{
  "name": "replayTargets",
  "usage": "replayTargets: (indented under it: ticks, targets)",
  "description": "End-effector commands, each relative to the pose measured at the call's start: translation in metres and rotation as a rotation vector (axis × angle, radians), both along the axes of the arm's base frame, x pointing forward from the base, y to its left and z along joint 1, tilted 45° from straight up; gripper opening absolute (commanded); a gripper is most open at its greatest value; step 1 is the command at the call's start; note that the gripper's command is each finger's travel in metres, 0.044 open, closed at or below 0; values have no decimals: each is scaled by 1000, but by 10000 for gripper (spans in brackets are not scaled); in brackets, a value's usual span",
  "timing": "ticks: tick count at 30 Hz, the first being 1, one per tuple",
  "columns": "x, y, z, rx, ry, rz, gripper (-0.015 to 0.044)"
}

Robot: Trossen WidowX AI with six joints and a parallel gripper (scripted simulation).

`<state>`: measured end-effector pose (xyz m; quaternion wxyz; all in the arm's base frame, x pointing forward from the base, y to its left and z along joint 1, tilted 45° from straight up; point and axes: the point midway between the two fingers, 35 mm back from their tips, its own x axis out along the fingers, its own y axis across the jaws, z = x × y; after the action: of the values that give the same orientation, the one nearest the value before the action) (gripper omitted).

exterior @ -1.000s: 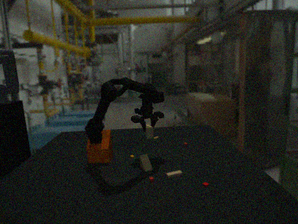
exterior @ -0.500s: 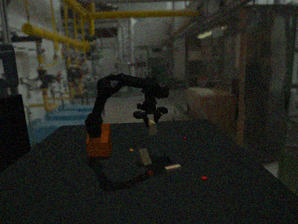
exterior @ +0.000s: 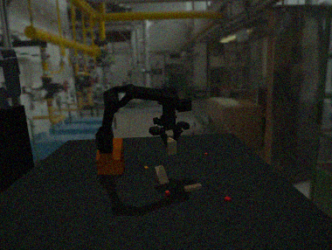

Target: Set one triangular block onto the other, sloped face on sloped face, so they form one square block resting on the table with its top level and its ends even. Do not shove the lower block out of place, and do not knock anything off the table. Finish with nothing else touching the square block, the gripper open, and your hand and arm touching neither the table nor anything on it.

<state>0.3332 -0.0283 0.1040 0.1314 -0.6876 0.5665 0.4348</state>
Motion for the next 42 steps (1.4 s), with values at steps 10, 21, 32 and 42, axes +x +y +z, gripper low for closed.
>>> replayTargets:
  ticks: [10, 21, 32, 42]
  targets:
    - [-5, -42, 48, -35, -3, 1, 0]
    - [-13, -66, 72, -57, 3, -5, 0]
    - [-18, -80, 37, -56, 2, -5, 0]
    - [-31, -93, 6, -58, 3, -5, 0]
